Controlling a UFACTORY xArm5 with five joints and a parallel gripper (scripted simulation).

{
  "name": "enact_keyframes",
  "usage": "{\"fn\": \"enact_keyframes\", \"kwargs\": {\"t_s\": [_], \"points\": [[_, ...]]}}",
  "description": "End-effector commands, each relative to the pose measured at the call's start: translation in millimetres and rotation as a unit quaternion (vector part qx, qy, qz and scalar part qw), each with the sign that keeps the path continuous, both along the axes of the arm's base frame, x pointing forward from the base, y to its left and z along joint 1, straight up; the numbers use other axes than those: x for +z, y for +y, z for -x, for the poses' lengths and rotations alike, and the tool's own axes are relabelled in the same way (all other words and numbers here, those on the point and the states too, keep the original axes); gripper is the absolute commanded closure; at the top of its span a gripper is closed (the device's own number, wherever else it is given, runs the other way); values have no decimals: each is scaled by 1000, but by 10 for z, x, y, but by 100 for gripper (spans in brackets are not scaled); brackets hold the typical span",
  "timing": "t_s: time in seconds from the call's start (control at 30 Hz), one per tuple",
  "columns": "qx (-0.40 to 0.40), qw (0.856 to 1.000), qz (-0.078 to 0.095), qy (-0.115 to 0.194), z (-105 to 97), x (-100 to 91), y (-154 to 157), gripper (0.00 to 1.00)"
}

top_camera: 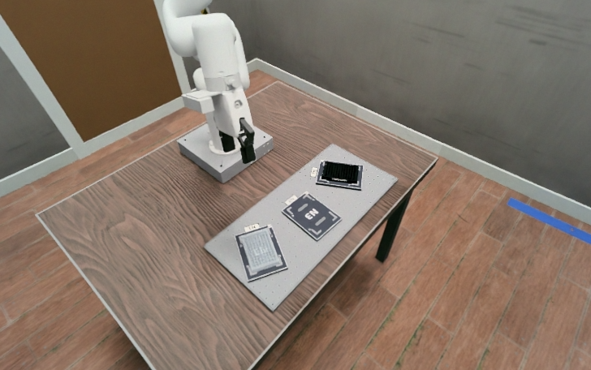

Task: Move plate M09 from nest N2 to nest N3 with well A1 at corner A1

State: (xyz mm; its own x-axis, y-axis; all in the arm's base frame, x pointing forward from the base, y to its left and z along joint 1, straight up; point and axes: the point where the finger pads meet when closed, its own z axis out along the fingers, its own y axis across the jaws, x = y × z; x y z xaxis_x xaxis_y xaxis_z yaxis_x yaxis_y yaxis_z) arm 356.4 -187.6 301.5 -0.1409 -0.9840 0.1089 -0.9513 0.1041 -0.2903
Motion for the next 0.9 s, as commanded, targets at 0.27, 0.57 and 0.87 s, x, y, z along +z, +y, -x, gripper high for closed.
{"fn": "enact_keyframes", "kwargs": {"t_s": [0.27, 0.57, 0.87], "points": [[0, 1000, 1, -2, -7, 18, -4, 0], [15, 1000, 4, 4, -4, -31, -13, 0], [110, 993, 19, 39, 29, -395, -75, 0]]}}
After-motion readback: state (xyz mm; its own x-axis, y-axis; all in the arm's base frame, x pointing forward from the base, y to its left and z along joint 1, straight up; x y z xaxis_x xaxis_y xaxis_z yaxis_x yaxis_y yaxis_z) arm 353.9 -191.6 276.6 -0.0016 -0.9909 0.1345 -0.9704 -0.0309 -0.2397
